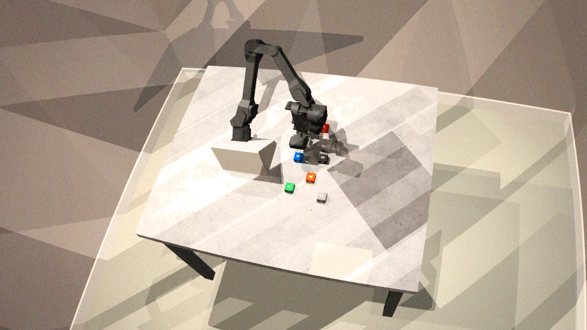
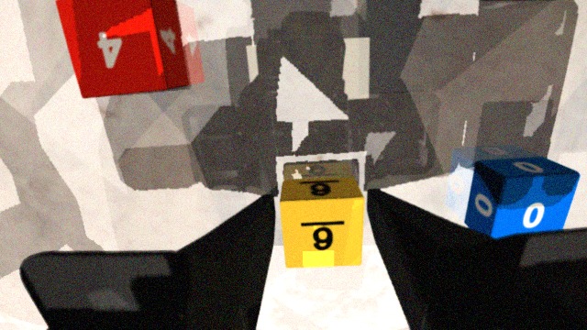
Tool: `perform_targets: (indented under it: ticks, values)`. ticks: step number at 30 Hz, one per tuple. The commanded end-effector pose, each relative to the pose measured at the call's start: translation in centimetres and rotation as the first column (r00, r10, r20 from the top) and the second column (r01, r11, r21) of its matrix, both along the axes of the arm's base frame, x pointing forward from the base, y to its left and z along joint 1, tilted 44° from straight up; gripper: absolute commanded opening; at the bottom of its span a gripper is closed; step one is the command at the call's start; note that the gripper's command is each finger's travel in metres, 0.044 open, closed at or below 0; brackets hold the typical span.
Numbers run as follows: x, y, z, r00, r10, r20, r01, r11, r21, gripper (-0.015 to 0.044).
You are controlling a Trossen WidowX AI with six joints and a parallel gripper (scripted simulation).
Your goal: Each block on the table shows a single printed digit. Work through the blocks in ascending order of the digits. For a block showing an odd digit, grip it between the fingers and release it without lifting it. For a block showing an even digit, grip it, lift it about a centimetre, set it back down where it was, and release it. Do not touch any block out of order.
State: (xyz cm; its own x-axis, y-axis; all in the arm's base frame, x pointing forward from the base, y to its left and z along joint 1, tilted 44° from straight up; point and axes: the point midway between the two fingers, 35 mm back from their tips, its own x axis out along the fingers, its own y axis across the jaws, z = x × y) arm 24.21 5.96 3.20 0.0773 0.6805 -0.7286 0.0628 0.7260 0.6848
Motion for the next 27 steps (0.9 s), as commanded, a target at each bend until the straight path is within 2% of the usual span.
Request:
perform_targets:
  ticks: [1, 27]
  values:
    - [0.0, 0.07, 0.01, 1.0, -0.002, -0.002, 0.002, 1.0, 0.005, 0.012]
    - [-0.02, -0.15, 0.23, 1.0, -0.002, -0.002, 0.002, 1.0, 0.005, 0.012]
